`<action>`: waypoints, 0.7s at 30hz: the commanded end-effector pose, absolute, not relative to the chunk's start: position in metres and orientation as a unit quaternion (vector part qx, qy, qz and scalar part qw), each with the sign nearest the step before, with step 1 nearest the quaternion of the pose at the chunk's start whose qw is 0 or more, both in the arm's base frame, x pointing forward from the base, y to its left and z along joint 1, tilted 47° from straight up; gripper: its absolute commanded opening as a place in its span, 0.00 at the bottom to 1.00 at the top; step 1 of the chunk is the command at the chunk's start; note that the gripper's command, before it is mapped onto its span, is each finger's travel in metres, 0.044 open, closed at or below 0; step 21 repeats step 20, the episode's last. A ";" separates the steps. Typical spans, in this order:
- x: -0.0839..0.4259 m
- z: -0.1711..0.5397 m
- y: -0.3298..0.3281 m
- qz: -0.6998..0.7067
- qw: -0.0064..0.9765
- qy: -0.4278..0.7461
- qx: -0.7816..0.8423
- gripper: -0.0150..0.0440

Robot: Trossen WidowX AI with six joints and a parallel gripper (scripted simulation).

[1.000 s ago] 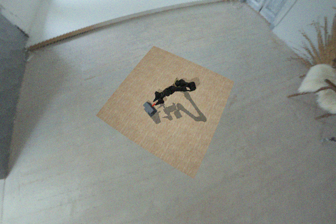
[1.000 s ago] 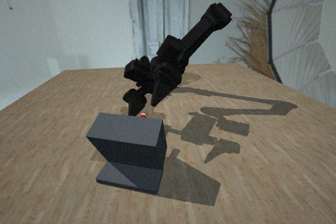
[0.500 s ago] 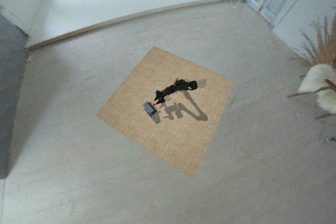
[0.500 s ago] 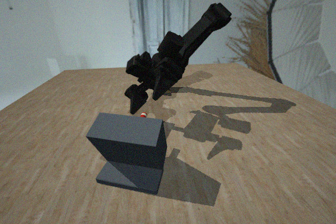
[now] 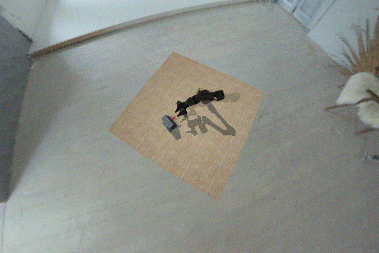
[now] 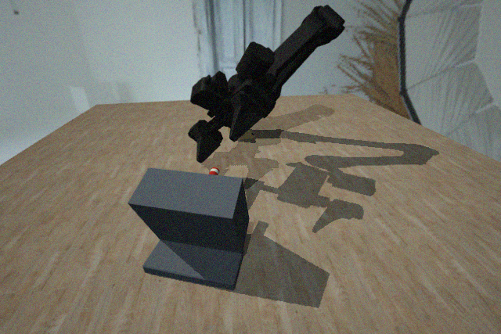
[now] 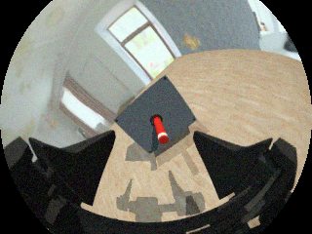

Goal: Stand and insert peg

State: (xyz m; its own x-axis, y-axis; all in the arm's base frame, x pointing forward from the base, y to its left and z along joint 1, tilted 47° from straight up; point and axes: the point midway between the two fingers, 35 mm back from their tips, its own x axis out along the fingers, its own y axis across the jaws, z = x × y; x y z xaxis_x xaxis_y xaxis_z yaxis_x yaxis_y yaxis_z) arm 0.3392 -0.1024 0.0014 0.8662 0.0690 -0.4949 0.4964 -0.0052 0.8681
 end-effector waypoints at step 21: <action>0.320 0.013 -0.105 -0.158 0.675 0.206 0.691 1.00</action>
